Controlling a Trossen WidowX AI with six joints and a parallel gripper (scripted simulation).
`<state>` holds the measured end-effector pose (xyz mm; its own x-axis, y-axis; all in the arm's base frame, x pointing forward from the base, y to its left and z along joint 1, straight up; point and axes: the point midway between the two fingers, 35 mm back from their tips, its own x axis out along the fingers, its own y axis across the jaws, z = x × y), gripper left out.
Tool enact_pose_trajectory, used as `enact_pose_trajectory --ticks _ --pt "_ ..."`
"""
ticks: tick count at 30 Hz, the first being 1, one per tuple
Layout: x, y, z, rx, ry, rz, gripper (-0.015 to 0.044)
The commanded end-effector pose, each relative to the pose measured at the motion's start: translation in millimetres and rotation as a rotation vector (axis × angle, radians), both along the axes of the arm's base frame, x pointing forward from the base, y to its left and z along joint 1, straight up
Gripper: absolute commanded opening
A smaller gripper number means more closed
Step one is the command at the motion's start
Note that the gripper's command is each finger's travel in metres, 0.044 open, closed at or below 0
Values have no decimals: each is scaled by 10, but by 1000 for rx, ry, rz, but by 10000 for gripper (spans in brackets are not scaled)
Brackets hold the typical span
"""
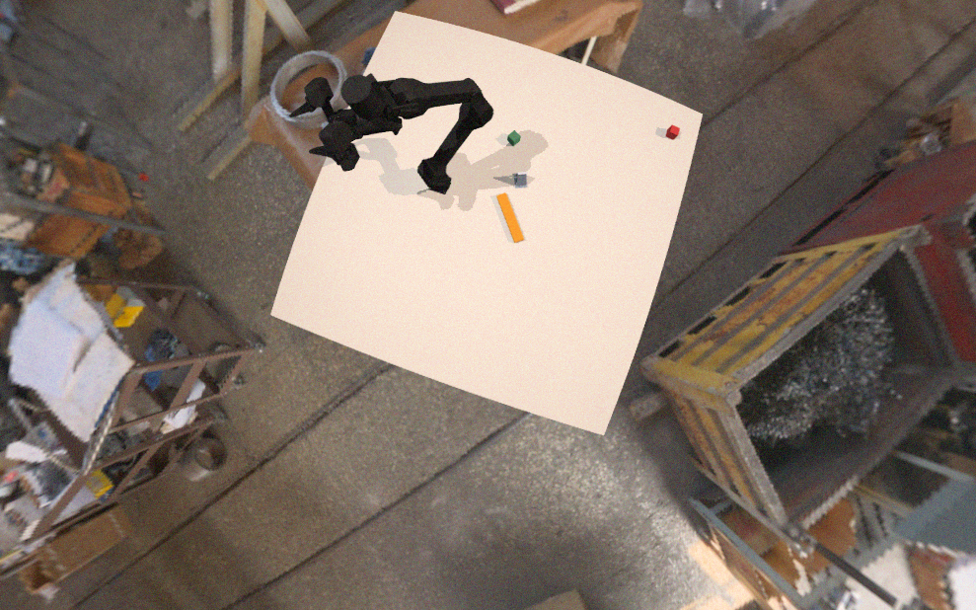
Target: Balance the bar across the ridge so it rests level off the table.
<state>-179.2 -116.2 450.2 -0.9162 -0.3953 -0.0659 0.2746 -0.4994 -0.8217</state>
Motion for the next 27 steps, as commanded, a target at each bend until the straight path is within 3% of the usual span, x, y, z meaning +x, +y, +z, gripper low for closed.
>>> enact_pose_trajectory --ticks 1,4,27 --pt "1 -8 -4 -1 -2 3 374" --pt "24 -118 -54 -7 -28 44 315" --pt "563 -1084 -591 -15 -304 416 315"
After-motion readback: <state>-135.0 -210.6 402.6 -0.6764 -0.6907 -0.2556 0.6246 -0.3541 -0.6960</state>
